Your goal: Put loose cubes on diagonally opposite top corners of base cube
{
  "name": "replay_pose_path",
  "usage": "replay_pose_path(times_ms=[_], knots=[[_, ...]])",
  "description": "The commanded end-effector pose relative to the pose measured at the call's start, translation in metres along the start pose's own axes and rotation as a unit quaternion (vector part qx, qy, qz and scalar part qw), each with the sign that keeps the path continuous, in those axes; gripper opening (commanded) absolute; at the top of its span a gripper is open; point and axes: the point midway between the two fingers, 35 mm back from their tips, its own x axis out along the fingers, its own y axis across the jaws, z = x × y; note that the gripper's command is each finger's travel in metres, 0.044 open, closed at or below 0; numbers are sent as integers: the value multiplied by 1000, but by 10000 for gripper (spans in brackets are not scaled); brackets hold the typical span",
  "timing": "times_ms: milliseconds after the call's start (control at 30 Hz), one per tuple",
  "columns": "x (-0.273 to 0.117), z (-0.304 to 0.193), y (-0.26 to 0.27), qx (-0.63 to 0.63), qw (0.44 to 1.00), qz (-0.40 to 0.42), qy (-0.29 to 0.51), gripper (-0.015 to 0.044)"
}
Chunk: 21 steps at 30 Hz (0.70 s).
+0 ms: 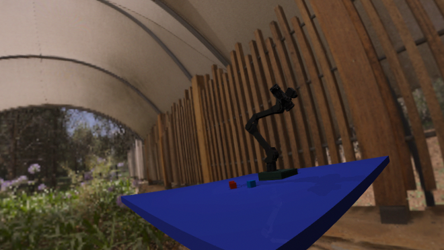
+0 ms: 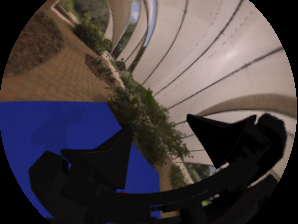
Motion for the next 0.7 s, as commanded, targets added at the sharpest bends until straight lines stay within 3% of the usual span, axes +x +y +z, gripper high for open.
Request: replay_pose_path(times_ms=[0, 133, 667], knots=[[1, 0, 0, -2, 1000, -1, 0, 374], [17, 2, 5, -44, 999, -18, 9, 269], [109, -29, 39, -235, 969, -14, 74, 265]])
